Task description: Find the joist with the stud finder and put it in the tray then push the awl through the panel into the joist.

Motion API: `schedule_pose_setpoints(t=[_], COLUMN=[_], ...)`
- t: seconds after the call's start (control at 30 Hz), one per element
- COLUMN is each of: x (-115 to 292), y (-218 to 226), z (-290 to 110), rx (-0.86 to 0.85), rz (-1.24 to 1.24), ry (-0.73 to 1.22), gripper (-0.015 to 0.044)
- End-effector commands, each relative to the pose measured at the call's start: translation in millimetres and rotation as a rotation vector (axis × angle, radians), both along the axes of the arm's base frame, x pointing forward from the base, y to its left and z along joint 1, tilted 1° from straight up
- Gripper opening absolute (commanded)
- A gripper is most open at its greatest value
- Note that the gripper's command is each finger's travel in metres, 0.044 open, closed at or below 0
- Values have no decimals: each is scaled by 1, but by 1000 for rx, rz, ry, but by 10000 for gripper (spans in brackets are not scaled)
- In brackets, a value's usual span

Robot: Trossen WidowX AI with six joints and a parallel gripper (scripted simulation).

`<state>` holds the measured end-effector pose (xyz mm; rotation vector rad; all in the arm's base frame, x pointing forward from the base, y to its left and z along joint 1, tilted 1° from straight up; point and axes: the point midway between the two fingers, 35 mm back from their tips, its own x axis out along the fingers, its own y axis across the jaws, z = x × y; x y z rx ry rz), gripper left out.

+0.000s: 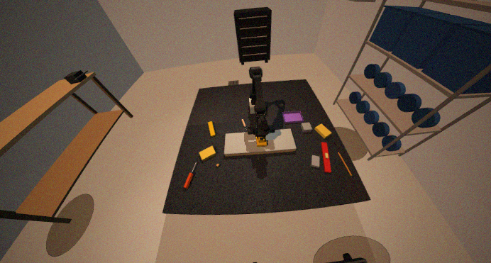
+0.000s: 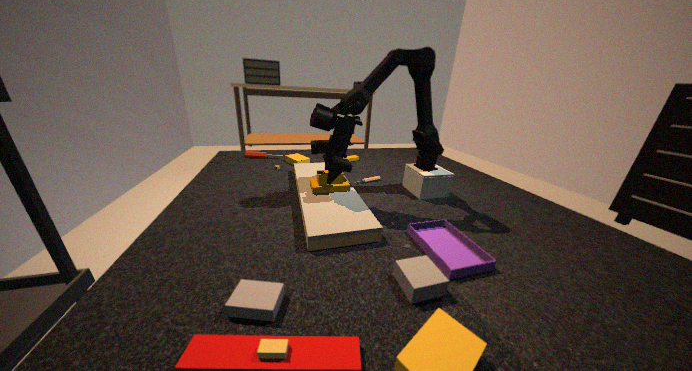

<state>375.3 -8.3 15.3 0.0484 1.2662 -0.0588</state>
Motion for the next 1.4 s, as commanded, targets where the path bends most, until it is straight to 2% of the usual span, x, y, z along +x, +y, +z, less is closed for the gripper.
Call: schedule_pose_setpoints(t=[0.0, 1.37], x=[1, 6], y=[11, 87], z=[0, 2], rx=[10, 18], rz=[5, 5], ry=[0, 0], gripper=[0, 0])
